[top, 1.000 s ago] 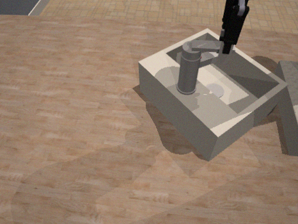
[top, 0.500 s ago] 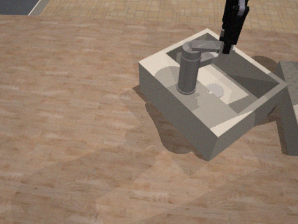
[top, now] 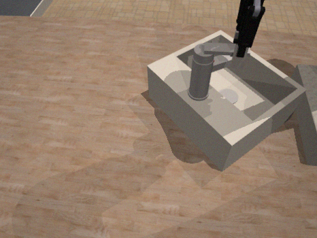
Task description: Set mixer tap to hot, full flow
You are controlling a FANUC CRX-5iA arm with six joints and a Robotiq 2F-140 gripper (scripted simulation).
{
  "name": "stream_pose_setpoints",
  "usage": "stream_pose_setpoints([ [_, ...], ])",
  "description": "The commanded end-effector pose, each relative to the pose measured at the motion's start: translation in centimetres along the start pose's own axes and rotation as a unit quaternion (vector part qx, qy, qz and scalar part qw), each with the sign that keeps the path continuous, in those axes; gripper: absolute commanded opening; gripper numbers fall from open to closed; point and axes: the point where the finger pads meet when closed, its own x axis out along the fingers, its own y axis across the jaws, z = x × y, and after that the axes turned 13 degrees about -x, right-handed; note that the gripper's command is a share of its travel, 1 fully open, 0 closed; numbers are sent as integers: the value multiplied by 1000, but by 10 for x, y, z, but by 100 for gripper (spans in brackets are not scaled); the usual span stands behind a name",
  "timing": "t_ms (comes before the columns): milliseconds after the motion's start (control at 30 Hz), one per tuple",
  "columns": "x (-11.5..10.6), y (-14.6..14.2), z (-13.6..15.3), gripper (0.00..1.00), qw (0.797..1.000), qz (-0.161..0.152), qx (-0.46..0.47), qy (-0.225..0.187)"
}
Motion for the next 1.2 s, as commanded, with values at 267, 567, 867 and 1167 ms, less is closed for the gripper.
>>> stream_pose_setpoints([
  [267, 0, 0, 0, 0, 1000, 0, 0, 0],
  [567, 0, 0, 0, 0, 1000, 0, 0, 0],
  [867, -2, 0, 1, 0, 1000, 0, 0, 0],
  [1167, -19, -2, 8, 0, 1000, 0, 0, 0],
])
